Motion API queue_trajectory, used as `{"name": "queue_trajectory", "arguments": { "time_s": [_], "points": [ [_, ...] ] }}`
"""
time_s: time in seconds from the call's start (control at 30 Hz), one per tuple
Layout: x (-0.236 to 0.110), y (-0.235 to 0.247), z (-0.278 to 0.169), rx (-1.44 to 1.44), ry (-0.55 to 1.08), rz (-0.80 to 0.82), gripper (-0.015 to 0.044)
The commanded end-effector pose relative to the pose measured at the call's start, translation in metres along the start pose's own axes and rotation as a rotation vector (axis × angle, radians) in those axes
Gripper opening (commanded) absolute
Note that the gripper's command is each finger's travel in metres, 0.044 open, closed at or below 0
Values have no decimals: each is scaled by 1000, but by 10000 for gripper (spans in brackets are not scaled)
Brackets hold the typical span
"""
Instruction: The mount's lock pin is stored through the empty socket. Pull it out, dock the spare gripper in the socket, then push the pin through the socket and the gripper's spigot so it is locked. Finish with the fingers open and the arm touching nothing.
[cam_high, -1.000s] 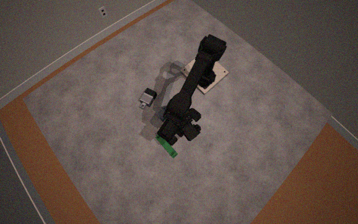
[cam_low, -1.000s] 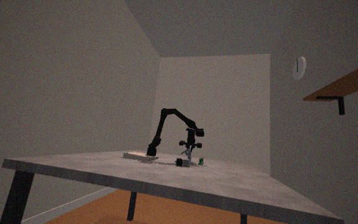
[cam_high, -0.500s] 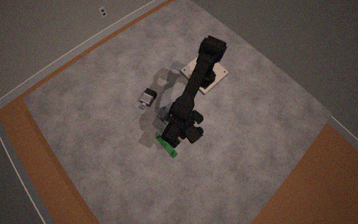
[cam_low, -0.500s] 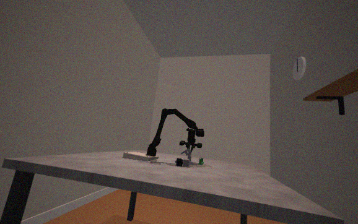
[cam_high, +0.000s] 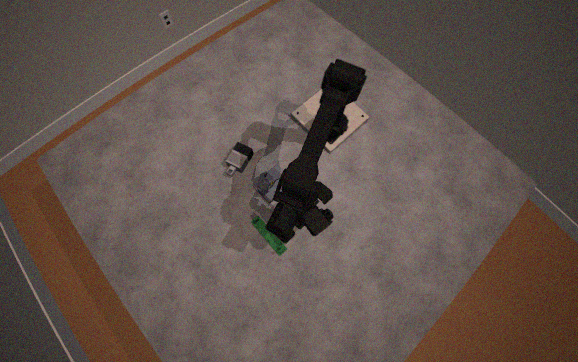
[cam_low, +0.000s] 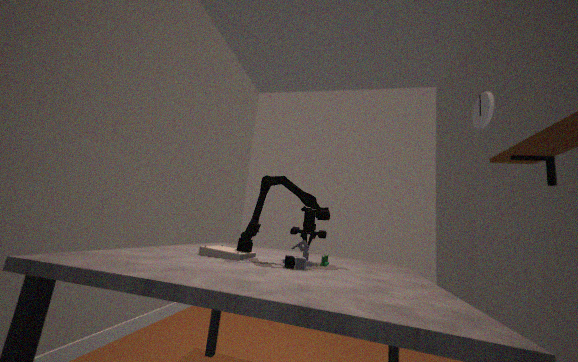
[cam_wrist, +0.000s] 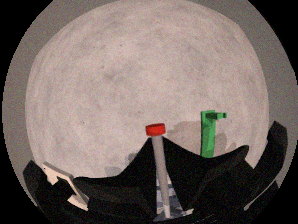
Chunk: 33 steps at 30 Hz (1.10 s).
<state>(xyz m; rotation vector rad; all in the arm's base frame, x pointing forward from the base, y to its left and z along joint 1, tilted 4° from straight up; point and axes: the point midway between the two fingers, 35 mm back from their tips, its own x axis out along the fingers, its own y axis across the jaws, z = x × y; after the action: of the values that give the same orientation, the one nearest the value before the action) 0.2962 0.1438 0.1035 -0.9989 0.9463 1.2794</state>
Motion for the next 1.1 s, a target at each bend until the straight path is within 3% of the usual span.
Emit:
{"name": "queue_trajectory", "arguments": {
  "time_s": [0.0, 1.07],
  "points": [
    [0, -1, 3, 4, 6, -1, 0],
    [-17, 3, 18, 5, 12, 21, 0]
  ]
}}
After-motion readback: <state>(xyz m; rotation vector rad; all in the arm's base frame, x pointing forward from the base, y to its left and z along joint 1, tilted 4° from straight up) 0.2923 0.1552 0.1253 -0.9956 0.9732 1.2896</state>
